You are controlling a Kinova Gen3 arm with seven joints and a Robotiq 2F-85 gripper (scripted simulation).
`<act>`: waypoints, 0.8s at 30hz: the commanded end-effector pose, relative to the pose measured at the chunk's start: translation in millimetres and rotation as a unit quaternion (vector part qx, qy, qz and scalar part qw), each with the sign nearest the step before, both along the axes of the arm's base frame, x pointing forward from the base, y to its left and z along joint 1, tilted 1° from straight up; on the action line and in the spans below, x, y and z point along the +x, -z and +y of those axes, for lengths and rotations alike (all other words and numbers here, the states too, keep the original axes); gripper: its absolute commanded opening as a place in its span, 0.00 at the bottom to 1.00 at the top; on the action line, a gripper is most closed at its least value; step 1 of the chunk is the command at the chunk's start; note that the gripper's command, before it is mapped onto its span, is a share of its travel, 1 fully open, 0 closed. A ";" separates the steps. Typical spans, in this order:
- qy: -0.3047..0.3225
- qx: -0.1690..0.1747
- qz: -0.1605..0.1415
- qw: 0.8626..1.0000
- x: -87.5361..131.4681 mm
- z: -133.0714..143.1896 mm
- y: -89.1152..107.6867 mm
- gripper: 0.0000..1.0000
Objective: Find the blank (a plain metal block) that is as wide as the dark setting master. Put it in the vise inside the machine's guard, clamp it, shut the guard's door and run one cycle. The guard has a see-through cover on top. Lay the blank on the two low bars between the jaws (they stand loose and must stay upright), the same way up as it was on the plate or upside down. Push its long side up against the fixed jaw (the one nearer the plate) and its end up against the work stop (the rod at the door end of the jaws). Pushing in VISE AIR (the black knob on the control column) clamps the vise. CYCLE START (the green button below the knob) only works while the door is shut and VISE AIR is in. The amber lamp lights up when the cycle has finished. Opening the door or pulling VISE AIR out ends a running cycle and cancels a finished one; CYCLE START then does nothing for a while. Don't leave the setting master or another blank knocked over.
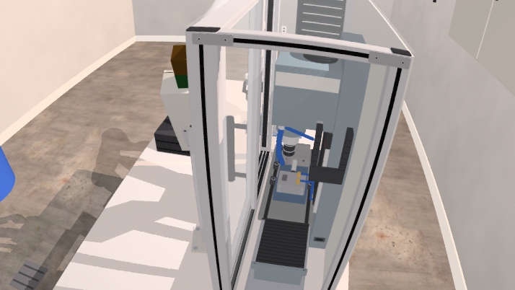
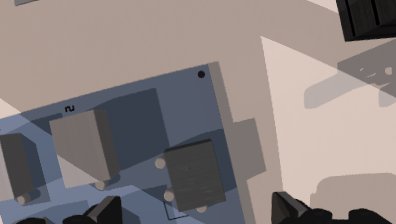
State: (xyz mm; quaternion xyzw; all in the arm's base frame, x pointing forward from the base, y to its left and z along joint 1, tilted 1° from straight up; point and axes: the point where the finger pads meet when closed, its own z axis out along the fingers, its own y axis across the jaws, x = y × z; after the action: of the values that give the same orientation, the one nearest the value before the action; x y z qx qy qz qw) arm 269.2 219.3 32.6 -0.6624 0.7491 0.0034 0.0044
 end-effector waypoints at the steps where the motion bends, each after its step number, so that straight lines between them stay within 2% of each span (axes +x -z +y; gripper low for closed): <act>1: 0.007 -0.001 -0.003 1.000 -0.1 -0.1 -0.3 1.00; 9: 0.007 -0.001 -0.003 1.000 -0.1 -0.1 -0.3 1.00; 14: 0.122 0.000 -0.002 0.993 -0.1 -0.1 -0.3 1.00; 24: 0.122 0.000 -0.002 0.993 -0.1 -0.1 -0.3 1.00</act>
State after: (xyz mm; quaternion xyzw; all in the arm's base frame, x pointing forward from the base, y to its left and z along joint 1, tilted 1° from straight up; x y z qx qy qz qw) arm 268.8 218.9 32.5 -0.5663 0.8242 0.0013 0.0051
